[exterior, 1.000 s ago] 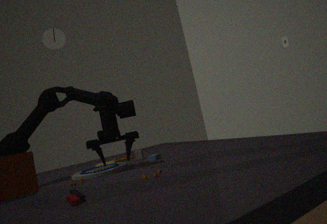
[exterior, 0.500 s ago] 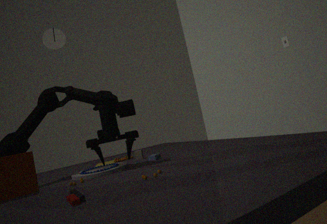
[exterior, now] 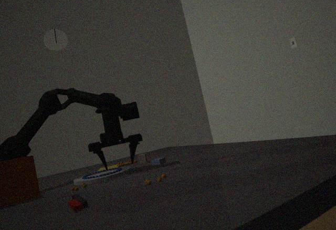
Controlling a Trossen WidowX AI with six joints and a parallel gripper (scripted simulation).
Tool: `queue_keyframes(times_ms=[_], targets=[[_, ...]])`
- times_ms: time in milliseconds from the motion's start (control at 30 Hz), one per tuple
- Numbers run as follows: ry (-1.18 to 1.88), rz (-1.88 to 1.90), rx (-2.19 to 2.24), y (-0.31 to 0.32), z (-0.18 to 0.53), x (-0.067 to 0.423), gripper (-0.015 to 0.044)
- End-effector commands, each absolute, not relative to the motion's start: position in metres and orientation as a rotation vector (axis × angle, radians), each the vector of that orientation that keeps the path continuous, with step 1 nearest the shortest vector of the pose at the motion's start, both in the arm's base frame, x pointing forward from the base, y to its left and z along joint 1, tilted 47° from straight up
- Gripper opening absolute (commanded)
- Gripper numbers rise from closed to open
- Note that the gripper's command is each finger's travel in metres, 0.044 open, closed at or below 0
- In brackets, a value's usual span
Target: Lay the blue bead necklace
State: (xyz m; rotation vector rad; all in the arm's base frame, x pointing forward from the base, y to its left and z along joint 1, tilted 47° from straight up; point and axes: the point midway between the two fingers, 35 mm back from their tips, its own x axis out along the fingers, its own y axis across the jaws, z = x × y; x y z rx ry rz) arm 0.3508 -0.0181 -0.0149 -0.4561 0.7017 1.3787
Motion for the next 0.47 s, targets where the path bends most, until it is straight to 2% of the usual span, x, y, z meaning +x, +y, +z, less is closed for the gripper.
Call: queue_keyframes(times_ms=[0, 133, 433], targets=[[0.703, 1.376, -0.461, -0.035, 0.0, 0.352, 0.044], [0.703, 1.377, -0.458, -0.074, 0.038, 0.346, 0.044], [0.703, 1.377, -0.458, -0.076, 0.04, 0.346, 0.044]])
